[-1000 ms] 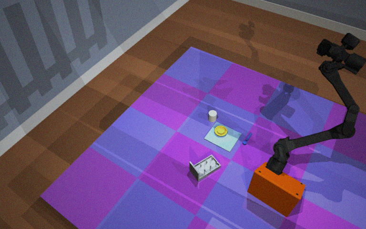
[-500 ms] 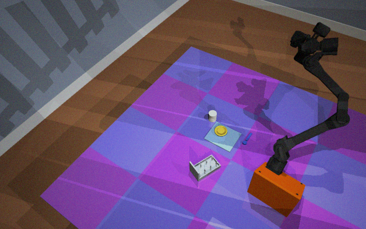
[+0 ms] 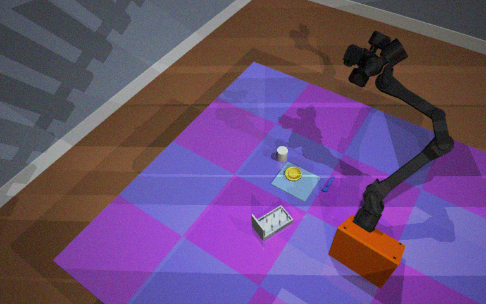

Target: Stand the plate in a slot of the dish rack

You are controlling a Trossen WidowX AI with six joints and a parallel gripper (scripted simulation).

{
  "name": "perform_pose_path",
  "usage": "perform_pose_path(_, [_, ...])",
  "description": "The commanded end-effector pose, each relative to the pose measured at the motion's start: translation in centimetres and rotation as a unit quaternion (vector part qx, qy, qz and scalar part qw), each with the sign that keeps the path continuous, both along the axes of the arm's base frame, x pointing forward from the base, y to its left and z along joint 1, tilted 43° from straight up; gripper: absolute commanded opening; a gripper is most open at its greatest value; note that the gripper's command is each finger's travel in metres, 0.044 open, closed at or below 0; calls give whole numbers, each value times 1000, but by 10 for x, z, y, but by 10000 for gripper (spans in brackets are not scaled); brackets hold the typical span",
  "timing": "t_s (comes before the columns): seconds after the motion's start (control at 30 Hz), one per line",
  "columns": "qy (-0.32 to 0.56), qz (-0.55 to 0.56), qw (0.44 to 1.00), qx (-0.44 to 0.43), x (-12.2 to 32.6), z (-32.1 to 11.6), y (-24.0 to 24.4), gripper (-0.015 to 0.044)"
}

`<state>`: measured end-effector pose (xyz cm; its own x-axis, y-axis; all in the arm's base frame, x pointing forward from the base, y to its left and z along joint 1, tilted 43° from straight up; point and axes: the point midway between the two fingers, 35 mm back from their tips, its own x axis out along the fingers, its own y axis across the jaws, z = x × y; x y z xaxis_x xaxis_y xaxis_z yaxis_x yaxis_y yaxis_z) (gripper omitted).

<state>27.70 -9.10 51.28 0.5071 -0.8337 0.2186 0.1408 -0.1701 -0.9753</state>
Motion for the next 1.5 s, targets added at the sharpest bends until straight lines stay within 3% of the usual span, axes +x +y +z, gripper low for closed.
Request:
perform_pose_path(0.0, [33, 30, 999, -3, 28, -22, 10, 400])
perform_pose_path(0.23, [50, 65, 996, 35, 64, -60, 19, 400])
perform_pose_path(0.77, [121, 106, 964, 210, 132, -208, 45, 400])
perform_pose_path(1.1, [162, 56, 928, 330, 131, -305, 54, 400])
perform_pose_path(1.47, [189, -67, 879, 433, 96, -398, 59, 400])
